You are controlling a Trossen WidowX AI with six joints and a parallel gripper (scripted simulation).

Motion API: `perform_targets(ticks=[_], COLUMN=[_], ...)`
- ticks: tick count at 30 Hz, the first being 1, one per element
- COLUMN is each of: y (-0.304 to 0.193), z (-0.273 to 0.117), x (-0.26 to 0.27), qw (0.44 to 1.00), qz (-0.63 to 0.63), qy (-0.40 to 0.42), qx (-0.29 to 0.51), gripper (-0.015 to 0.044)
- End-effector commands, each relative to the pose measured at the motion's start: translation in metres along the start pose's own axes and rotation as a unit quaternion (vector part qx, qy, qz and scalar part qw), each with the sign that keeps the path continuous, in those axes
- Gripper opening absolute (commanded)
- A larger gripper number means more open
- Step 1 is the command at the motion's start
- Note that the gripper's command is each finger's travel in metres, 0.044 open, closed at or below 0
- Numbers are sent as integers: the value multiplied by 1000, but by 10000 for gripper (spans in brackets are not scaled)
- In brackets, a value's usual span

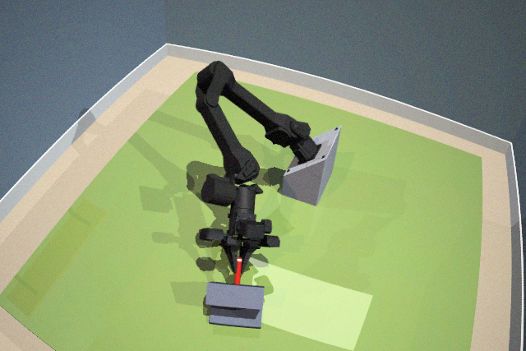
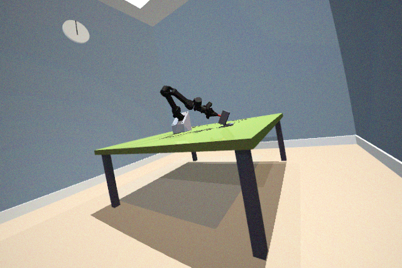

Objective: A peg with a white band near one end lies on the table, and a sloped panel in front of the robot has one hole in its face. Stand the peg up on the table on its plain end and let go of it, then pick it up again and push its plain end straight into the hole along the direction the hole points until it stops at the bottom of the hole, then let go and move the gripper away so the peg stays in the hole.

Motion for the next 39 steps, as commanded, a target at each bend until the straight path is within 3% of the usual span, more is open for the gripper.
perform_targets(ticks=[1,36,39], y=[1,1,1], z=[3,13,13], x=[-1,0,0], qw=[1000,1000,1000], qz=[0,1,1], qy=[-2,0,0], qx=[-2,1,1], gripper=[0,0,79])
Point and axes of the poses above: the point midway between the two fingers, 35 mm back from their tips, its own z axis out along the fingers, its own x axis across the jaws, y = z × x, the point moved 5 cm from there along -z, back along the fingers, and after that the axes turned 3 degrees about -z, right-handed, at the moved point
